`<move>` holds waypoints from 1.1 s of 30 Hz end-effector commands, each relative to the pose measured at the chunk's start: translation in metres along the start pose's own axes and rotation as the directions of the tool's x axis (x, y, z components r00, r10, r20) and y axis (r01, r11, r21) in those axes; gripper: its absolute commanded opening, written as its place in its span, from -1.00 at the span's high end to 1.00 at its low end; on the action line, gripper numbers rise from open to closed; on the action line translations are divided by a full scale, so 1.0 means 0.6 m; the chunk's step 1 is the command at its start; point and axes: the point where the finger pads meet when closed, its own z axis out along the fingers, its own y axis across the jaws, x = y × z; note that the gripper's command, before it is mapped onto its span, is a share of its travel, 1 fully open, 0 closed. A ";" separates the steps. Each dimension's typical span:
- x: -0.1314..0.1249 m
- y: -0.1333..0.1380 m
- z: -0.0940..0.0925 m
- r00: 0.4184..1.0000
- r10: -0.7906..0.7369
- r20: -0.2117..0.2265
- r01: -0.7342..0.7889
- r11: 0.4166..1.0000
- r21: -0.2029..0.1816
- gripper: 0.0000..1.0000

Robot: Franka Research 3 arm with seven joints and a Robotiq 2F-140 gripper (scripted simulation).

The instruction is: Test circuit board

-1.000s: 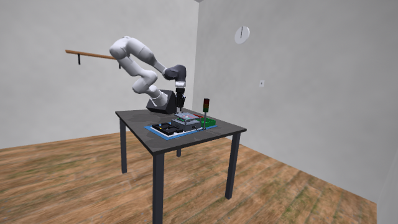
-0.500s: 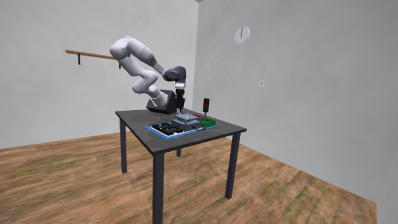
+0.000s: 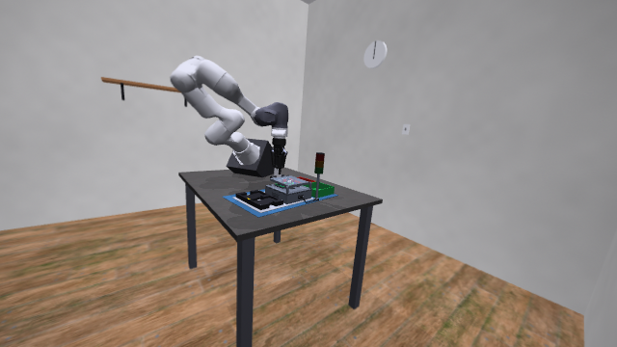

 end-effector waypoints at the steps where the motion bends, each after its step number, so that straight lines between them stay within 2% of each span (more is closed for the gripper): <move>1: 0.001 -0.001 0.003 1.000 0.004 0.000 -0.004 1.000 0.000 1.00; 33: 0.001 -0.001 0.013 1.000 0.004 0.000 -0.004 1.000 0.000 1.00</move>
